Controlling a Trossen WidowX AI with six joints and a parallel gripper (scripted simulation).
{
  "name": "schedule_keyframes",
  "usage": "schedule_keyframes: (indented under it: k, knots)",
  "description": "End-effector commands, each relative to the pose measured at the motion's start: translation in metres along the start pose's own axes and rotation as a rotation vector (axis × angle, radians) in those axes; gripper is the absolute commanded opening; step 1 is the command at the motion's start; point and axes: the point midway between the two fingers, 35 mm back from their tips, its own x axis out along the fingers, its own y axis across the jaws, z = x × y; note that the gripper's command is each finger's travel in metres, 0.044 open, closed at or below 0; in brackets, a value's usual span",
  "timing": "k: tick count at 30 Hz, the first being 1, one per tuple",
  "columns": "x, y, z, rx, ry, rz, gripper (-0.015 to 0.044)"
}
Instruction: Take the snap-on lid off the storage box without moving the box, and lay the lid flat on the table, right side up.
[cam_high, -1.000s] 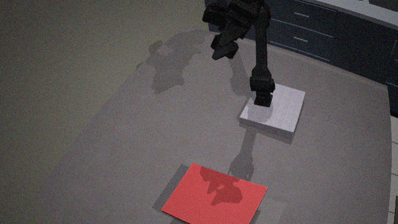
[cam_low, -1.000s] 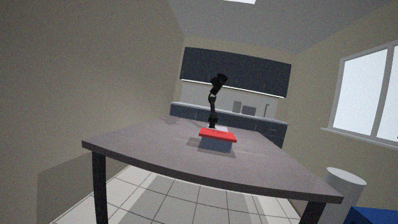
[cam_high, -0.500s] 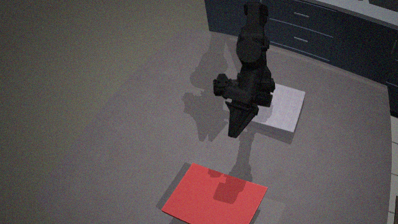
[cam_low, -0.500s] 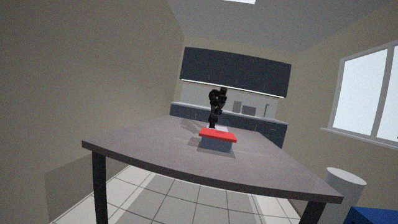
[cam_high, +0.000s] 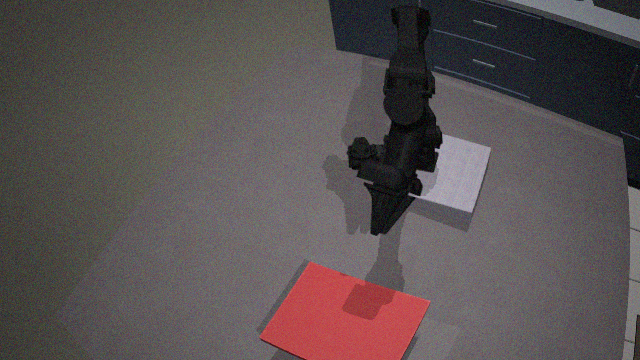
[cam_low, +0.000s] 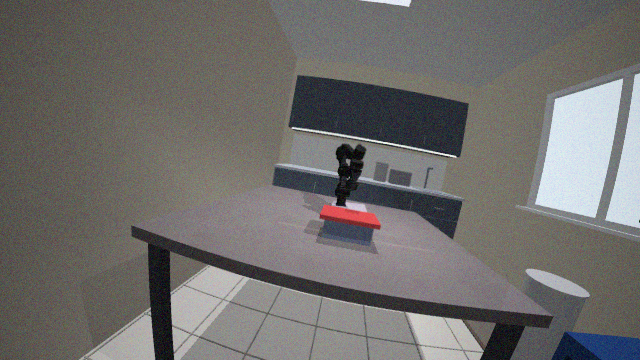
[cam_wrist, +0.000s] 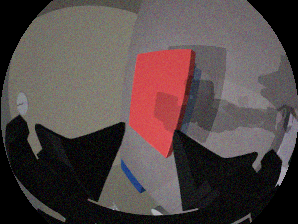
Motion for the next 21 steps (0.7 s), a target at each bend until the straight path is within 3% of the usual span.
schedule_keyframes:
  k: [1,6,21]
  knots:
    - [0.015,-0.016,-0.002,0.008,0.005,-0.01,0.0235]
    - [0.041,-0.051,-0.002,0.007,0.004,-0.01,0.0235]
    - [0.056,-0.05,-0.002,0.007,0.004,-0.01,0.0235]
